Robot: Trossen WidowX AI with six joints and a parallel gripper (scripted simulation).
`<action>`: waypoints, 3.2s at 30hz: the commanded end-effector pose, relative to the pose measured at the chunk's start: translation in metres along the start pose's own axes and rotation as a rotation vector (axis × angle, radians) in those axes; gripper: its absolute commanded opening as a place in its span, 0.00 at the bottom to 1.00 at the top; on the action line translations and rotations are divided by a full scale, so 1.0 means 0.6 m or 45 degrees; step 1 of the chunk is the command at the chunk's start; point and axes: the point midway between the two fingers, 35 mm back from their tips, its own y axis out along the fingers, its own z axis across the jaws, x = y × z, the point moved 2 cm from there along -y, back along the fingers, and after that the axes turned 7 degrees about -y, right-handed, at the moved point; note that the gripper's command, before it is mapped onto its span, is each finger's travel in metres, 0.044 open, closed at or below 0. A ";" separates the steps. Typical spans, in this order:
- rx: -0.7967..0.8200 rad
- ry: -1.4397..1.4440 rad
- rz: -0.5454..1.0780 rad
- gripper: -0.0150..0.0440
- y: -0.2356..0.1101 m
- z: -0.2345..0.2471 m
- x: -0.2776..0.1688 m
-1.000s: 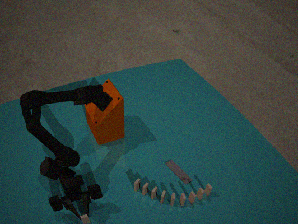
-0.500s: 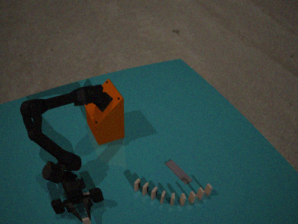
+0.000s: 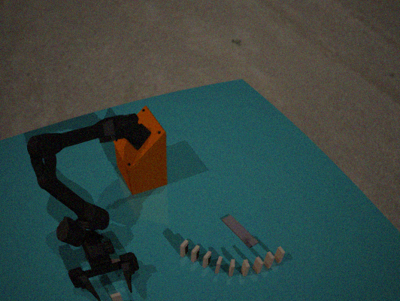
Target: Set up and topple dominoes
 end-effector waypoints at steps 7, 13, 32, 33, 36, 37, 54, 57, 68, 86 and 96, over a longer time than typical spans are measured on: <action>-0.001 0.000 -0.002 1.00 0.001 -0.010 0.073; -0.001 0.001 -0.001 1.00 0.000 -0.010 0.083; 0.136 0.441 1.130 1.00 0.172 0.007 0.083; 0.104 0.423 1.174 1.00 0.179 -0.002 0.091; 0.093 0.387 1.305 1.00 0.177 -0.007 0.104; 0.100 0.376 1.348 1.00 0.173 -0.007 0.106; 0.222 0.030 1.938 1.00 0.087 -0.023 0.182; 0.229 0.010 1.959 1.00 0.082 -0.025 0.186; 0.229 0.010 1.959 1.00 0.082 -0.025 0.186; 0.226 0.006 1.960 1.00 0.084 -0.010 0.061; 0.225 0.005 1.960 0.73 0.084 -0.010 0.054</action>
